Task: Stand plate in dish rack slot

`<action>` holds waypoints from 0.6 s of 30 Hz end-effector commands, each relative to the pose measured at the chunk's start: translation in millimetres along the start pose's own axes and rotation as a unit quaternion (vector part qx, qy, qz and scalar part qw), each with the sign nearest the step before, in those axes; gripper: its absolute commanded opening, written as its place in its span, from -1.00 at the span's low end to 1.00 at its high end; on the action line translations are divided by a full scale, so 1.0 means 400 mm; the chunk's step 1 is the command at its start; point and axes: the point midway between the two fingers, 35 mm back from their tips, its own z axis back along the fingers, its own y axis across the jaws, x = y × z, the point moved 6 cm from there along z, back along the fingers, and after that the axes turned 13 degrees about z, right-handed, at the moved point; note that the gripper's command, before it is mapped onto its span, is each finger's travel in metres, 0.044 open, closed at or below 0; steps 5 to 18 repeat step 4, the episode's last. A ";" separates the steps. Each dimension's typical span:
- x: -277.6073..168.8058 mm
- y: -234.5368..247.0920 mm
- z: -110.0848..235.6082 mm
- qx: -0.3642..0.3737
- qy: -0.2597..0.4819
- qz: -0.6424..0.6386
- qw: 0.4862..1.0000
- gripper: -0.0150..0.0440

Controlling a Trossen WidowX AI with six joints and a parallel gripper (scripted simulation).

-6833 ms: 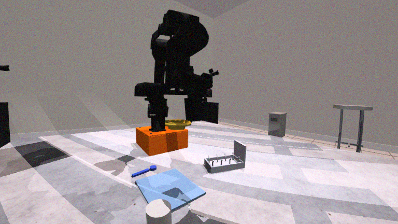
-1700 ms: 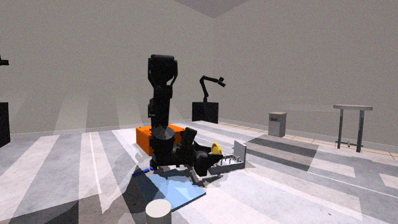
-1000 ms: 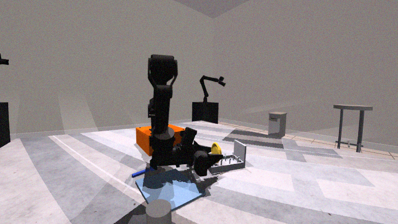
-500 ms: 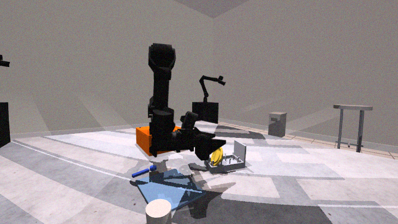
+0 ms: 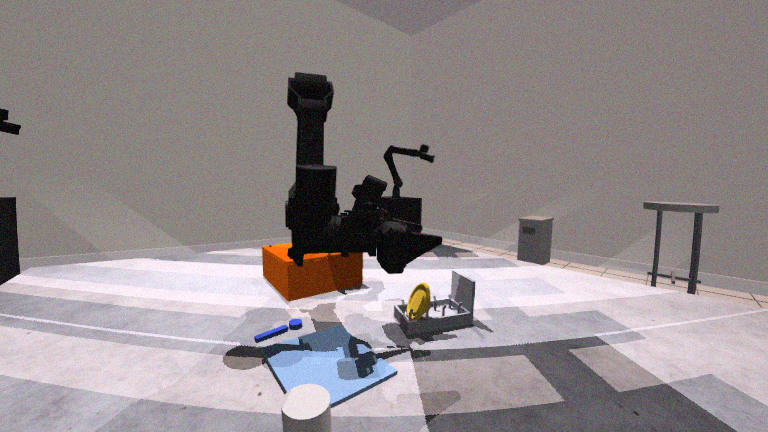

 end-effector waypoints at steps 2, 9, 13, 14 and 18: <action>0.001 -0.055 -0.009 -0.040 0.025 -0.039 0.998 0.86; 0.000 -0.078 -0.012 -0.059 0.040 -0.060 0.996 0.86; 0.000 -0.078 -0.012 -0.059 0.040 -0.060 0.996 0.86; 0.000 -0.078 -0.012 -0.059 0.040 -0.060 0.996 0.86; 0.000 -0.078 -0.012 -0.059 0.040 -0.060 0.996 0.86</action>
